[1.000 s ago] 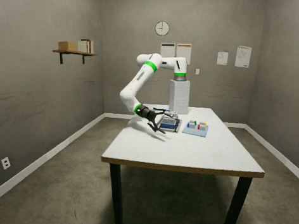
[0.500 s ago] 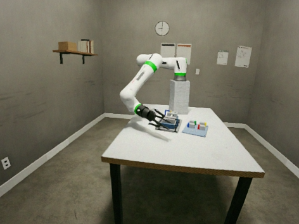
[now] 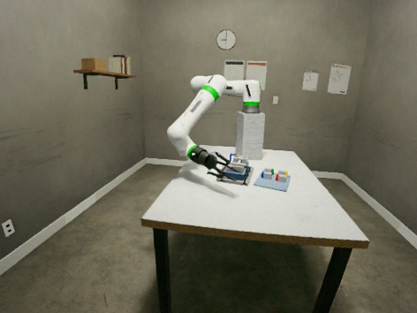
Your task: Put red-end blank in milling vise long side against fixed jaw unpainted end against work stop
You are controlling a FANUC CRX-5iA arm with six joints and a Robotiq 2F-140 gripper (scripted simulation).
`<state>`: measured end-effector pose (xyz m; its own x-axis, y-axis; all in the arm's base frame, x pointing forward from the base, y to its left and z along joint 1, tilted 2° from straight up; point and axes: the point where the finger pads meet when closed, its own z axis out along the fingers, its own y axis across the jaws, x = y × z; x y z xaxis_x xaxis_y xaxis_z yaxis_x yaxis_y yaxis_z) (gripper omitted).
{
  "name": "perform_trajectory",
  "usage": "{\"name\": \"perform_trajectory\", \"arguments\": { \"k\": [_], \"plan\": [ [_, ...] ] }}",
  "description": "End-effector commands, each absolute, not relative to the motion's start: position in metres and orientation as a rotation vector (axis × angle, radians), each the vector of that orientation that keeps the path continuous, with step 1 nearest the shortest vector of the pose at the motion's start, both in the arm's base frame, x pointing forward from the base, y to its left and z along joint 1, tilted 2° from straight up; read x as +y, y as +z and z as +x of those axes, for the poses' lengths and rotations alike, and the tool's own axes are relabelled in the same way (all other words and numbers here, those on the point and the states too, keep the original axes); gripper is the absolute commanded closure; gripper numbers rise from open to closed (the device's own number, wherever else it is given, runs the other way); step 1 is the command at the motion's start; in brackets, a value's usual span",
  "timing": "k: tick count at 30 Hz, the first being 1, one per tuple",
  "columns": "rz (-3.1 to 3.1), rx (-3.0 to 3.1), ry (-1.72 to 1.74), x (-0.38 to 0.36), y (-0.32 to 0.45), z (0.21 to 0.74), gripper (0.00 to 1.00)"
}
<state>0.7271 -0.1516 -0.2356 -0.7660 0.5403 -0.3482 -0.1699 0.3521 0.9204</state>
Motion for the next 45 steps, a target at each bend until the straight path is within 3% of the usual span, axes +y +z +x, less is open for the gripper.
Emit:
{"name": "perform_trajectory", "arguments": {
  "k": [1, 34, 35, 45],
  "plan": [
    [0.319, 1.991, 1.460, -0.1521, -0.2342, 0.7278, 0.67],
    [0.319, 1.991, 1.460, -0.1521, -0.2342, 0.7278, 0.67],
    [0.319, 1.991, 1.460, -0.1521, -0.2342, 0.7278, 0.00],
    [0.319, 1.991, 1.460, -0.1521, -0.2342, 0.7278, 0.00]
  ]
}}
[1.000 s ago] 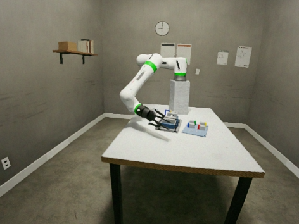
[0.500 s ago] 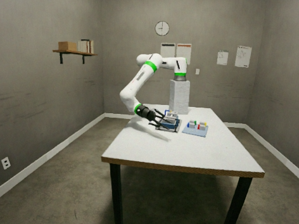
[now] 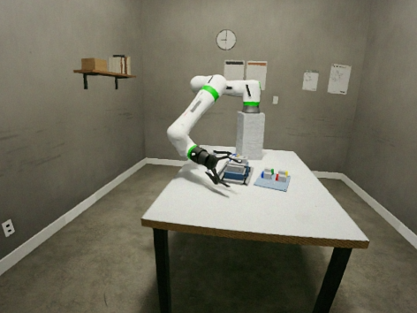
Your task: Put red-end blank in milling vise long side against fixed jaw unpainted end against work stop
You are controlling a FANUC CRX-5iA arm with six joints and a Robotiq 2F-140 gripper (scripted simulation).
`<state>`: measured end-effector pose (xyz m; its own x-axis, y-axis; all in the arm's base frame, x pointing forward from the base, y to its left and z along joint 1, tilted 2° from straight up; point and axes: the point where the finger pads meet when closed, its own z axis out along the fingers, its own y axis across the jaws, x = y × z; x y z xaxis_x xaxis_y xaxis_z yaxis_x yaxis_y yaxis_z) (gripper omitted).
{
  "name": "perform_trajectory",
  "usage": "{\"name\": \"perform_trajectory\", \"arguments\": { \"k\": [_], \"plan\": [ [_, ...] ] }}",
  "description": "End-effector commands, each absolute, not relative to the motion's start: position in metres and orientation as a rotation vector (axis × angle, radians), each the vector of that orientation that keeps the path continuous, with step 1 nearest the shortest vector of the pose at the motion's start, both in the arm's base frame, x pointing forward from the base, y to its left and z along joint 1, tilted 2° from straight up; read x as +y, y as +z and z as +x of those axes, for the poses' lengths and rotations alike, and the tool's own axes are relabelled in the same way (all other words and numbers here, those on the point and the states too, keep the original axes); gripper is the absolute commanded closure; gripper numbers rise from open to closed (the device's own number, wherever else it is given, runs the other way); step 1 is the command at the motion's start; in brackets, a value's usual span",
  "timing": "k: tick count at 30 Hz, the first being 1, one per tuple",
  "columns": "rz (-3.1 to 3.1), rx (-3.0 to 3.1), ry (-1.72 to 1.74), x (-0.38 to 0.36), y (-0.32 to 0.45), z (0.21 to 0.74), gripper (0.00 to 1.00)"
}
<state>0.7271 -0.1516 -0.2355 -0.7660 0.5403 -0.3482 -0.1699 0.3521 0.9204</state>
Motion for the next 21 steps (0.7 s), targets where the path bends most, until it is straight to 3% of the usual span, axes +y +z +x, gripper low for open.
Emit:
{"name": "perform_trajectory", "arguments": {
  "k": [1, 21],
  "plan": [
    [0.319, 1.991, 1.460, -0.152, -0.234, 0.728, 0.00],
    [0.090, 2.153, 1.354, -0.128, -0.219, 0.704, 0.00]
  ]
}}
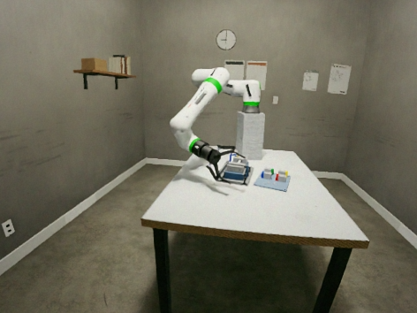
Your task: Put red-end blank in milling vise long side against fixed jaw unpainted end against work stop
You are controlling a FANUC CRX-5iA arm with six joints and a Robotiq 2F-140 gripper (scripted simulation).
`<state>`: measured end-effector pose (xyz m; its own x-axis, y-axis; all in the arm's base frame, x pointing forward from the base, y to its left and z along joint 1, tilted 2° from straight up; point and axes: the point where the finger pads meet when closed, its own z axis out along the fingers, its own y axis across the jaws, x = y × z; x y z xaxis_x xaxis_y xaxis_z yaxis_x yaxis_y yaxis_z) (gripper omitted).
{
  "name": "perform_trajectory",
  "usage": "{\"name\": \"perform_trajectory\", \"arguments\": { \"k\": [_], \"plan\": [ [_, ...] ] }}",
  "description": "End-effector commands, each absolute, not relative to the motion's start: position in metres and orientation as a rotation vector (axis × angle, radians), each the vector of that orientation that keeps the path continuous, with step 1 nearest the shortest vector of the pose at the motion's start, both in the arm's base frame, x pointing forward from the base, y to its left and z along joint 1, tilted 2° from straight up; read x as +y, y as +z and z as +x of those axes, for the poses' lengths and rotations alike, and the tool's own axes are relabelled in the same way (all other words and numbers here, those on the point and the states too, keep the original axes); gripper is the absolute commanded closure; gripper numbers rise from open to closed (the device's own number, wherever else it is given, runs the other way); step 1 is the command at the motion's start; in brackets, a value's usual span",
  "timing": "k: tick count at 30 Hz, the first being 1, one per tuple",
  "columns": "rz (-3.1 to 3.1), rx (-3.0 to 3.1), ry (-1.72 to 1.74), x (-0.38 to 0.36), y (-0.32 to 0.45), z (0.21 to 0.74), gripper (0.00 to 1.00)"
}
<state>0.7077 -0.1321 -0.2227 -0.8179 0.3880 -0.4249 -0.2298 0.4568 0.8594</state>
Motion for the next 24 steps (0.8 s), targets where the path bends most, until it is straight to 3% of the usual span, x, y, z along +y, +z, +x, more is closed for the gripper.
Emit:
{"name": "perform_trajectory", "arguments": {
  "k": [1, 24],
  "plan": [
    [0.090, 2.153, 1.354, -0.128, -0.219, 0.704, 0.00],
    [-0.205, 2.323, 1.205, -0.099, -0.199, 0.676, 0.00]
  ]
}}
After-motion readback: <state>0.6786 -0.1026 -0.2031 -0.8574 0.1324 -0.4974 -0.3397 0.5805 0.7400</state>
